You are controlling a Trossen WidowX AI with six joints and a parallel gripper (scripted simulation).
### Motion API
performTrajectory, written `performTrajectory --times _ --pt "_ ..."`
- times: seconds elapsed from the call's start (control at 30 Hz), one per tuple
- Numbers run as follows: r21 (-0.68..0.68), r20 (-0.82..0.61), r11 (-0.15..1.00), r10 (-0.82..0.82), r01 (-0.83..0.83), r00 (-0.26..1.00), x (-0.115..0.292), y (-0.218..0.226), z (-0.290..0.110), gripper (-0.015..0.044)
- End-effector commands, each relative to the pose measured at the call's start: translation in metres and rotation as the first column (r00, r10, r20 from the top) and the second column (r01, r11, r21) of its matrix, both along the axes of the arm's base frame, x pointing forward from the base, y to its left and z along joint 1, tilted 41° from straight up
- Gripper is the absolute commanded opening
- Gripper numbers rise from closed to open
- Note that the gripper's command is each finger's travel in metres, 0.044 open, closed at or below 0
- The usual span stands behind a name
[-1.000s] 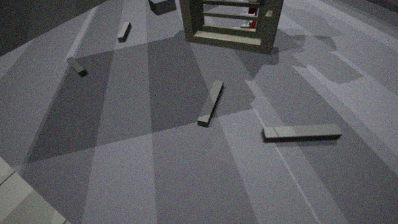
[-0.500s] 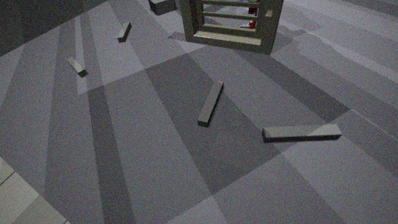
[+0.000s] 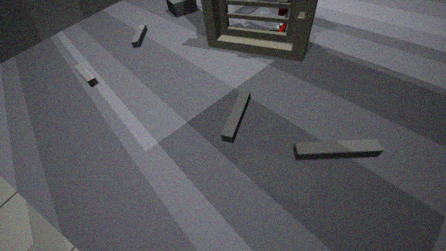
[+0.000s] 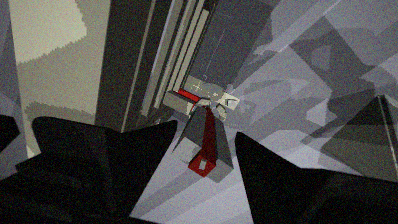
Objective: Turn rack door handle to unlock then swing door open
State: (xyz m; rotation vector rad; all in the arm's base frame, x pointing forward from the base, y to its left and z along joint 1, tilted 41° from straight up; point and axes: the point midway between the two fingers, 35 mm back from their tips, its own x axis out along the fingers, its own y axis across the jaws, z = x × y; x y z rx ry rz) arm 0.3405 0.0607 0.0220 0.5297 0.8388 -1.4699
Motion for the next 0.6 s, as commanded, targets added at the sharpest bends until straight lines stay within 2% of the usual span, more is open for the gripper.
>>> performTrajectory --times 0.0,0.2,0.4,0.57 --pt "-0.013 0.123 0.989 -0.141 0.144 0.982 0.0009 -0.0021 0.0001 0.0289" --pt "0.005 0.29 0.941 -0.326 0.339 0.9 0.0008 -0.002 0.0001 0.0289" --pt "0.006 0.295 0.939 -0.331 0.345 0.896 0.0008 -0.0021 0.0001 0.0289" --pt "0.006 0.295 0.939 -0.331 0.345 0.896 0.0008 -0.0021 0.0001 0.0255"
